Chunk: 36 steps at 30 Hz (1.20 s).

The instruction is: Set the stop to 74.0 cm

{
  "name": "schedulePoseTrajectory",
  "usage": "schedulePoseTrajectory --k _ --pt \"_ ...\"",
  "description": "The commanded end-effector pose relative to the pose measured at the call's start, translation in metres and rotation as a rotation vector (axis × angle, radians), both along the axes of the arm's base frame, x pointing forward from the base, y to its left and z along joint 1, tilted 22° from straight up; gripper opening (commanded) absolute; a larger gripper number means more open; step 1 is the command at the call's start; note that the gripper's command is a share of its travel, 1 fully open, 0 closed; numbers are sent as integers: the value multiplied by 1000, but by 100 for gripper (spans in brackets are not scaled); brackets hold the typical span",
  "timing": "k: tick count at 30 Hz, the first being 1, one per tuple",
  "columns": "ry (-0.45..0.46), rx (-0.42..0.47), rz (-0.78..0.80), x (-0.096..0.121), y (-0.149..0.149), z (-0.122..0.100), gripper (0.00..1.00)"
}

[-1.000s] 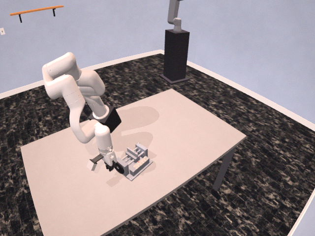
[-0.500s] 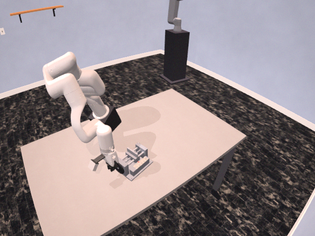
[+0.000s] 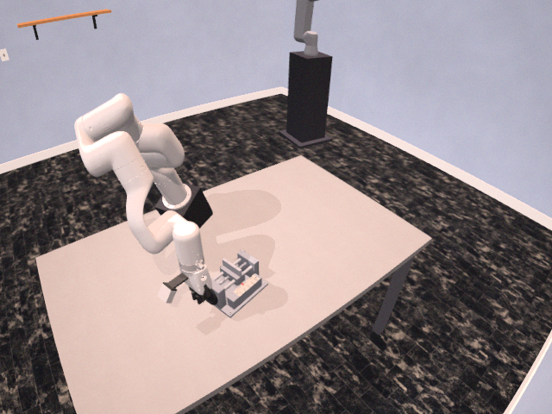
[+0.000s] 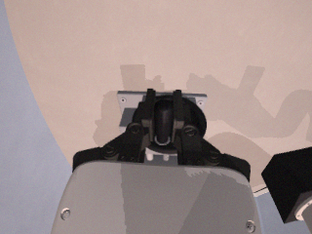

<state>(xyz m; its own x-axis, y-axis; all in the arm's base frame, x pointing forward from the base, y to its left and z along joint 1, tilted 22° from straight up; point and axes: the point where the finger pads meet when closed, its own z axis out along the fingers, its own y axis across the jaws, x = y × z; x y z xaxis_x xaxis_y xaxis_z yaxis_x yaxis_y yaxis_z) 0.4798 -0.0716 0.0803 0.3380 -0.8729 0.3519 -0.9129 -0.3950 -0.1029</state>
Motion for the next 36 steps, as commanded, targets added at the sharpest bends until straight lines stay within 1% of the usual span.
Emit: schedulePoseTrajectory --k 1,12,36 --pt "0 -1 0 3 1 0 6" --pt "0 0 0 9 3 -2 6" --pt "0 -1 0 15 3 -5 6"
